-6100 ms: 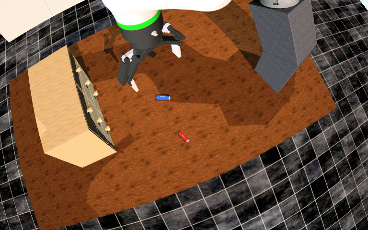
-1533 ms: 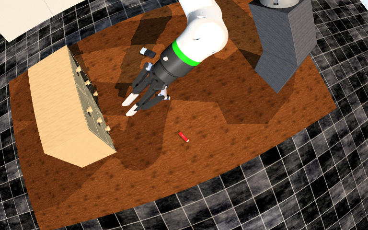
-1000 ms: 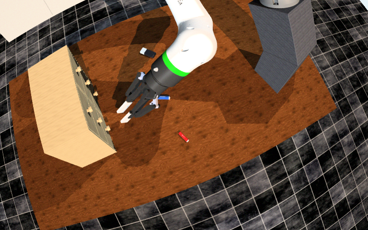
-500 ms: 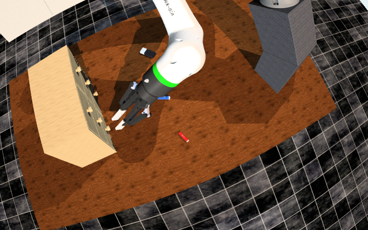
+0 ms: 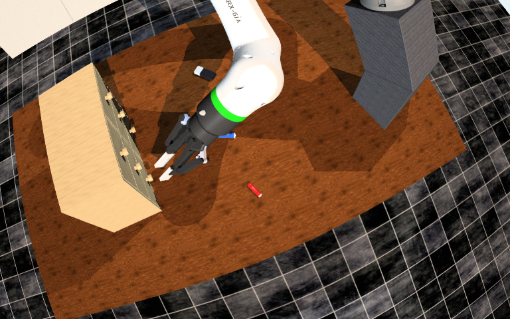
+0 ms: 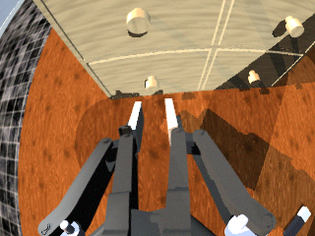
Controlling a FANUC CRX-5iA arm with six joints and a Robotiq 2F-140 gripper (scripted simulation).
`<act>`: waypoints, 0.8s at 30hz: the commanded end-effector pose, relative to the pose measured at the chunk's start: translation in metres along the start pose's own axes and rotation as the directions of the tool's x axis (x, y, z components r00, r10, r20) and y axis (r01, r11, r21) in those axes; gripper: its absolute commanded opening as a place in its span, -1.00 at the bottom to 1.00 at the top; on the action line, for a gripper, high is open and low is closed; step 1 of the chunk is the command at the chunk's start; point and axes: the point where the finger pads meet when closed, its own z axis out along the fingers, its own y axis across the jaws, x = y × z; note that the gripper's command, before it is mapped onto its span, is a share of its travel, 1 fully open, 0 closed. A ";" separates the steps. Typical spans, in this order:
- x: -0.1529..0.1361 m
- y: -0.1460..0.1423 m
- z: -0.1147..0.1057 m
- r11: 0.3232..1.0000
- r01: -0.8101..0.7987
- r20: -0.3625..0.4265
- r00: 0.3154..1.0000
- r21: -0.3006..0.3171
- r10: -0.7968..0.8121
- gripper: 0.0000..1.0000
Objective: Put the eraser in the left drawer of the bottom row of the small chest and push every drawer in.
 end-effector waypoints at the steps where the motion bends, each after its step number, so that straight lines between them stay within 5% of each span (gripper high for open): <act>1: 0.000 0.000 0.000 1.000 0.000 0.000 1.000 0.000 0.000 -0.60; 24: 0.009 0.000 0.009 1.000 0.000 0.000 1.000 0.000 0.000 -0.60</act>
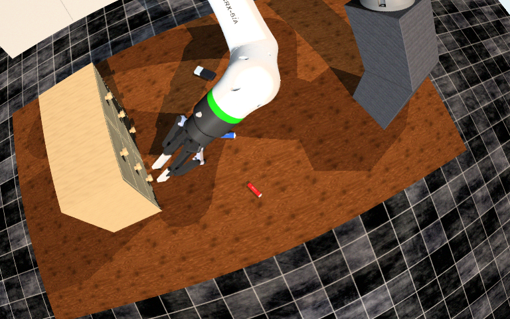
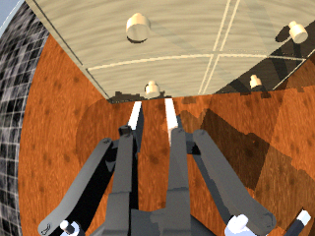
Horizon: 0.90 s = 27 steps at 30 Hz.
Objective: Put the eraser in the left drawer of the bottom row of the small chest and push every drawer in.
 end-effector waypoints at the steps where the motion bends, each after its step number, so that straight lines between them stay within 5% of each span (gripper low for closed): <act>1: 0.004 0.000 0.004 1.000 0.000 0.000 1.000 0.000 0.000 -0.60; 27: 0.019 0.000 0.019 1.000 0.000 0.000 1.000 0.000 0.000 -0.60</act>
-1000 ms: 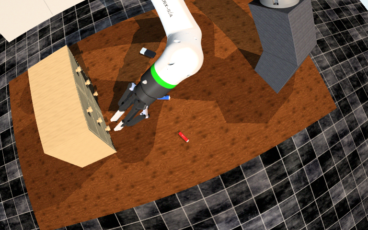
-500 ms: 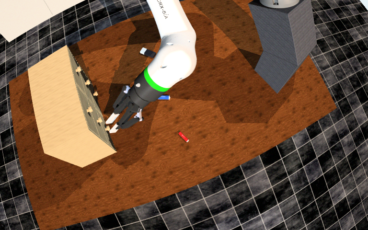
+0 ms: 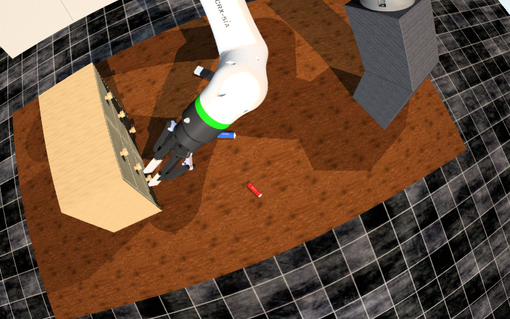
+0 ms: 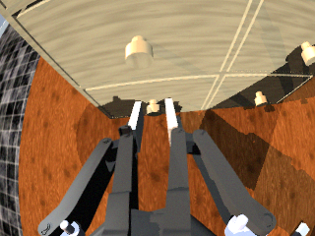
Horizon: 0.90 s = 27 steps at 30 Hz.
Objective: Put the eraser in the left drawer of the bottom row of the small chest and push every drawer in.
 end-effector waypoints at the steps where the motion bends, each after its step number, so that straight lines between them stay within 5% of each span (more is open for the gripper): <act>1: 0.000 0.000 0.000 1.000 0.000 0.000 1.000 0.000 0.000 -0.60; 18: 0.000 0.000 0.000 1.000 0.000 0.000 1.000 0.000 0.000 -0.60; 19: 0.000 0.000 0.000 1.000 0.000 0.000 1.000 0.000 0.000 -0.84; 27: 0.000 0.000 0.000 1.000 0.000 0.000 1.000 0.000 0.000 -0.84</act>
